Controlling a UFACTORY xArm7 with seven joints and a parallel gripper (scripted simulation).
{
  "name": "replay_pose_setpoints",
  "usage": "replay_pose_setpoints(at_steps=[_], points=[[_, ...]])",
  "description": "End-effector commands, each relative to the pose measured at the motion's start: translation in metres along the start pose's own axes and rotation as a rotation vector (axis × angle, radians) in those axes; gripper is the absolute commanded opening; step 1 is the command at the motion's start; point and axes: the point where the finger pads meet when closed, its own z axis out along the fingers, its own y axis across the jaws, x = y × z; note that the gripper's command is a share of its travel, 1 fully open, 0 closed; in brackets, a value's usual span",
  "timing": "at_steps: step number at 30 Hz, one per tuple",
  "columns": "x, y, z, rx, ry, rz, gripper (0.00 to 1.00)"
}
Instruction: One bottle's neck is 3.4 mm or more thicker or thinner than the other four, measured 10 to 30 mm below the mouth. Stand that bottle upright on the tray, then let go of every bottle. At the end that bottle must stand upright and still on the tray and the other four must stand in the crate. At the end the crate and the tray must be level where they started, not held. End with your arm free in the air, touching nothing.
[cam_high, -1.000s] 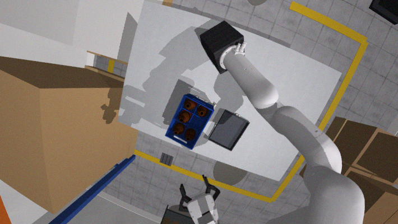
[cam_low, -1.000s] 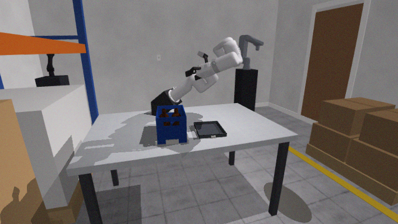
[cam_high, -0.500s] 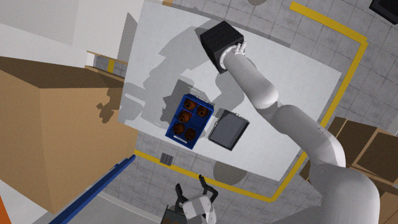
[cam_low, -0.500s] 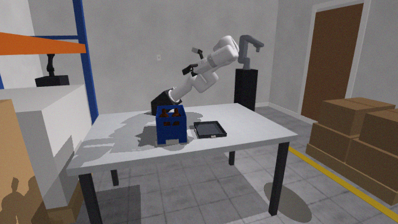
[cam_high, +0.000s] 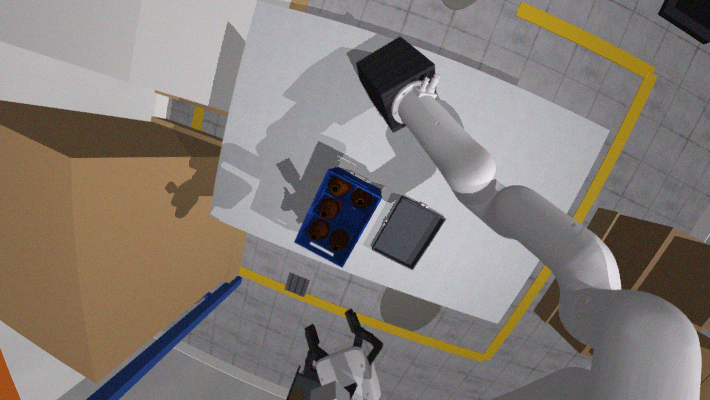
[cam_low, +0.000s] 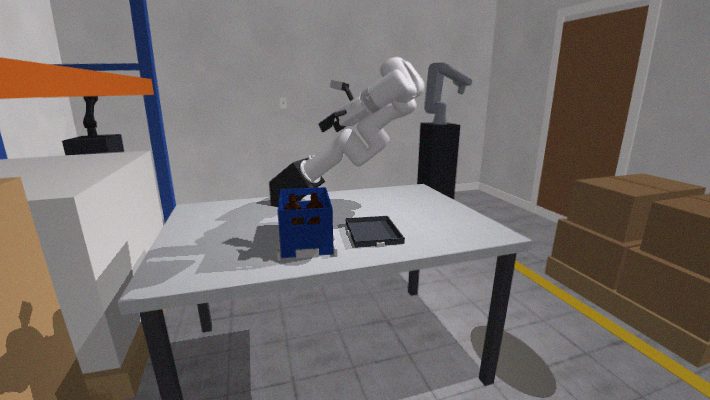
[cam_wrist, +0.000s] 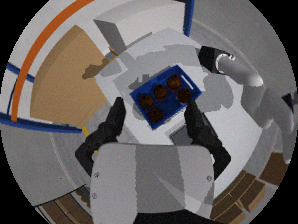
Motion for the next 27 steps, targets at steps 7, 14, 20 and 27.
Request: replay_pose_setpoints(at_steps=[7, 14, 20, 27], points=[[0.02, -0.006, 0.017, 0.029, -0.094, -0.143, 1.0], [0.02, -0.006, 0.017, 0.029, -0.094, -0.143, 1.0], [0.027, -0.008, 0.028, 0.045, -0.141, -0.216, 1.0], [0.032, -0.01, 0.04, 0.063, -0.187, -0.289, 1.0]])
